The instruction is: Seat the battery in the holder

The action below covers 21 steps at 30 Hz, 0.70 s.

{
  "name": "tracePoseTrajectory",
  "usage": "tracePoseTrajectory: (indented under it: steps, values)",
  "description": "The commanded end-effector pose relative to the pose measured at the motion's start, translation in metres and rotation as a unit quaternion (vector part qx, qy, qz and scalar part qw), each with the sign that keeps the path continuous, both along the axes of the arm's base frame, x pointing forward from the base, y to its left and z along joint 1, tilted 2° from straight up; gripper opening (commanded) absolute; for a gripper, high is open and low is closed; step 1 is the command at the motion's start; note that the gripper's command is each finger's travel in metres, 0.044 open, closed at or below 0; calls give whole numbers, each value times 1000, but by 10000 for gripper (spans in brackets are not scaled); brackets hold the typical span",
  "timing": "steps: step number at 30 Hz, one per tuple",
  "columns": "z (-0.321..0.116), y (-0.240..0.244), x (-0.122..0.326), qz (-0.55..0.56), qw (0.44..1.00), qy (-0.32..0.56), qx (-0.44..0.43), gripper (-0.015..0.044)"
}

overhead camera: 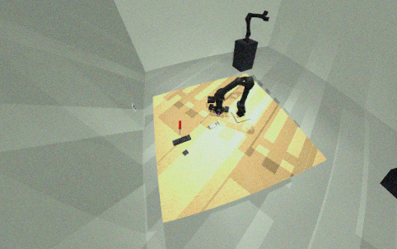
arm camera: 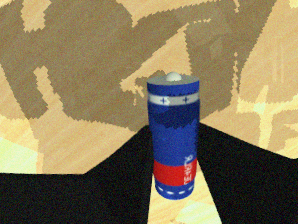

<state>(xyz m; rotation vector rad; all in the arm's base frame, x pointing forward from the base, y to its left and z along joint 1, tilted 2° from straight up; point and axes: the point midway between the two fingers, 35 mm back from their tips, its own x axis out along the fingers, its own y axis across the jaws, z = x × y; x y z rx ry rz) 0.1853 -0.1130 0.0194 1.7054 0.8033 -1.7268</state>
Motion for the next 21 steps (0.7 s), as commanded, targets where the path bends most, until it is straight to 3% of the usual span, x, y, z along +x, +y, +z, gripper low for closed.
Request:
tracePoseTrajectory:
  steps: [1,10,14,21]
  values:
    - [0,0,0,-2,1000,-1,2,88]
    - [48,0,1,-2,1000,-1,1,88]
    - [50,0,2,3,1000,-2,2,88]
    - [56,11,24,203,979,-6,4,88]
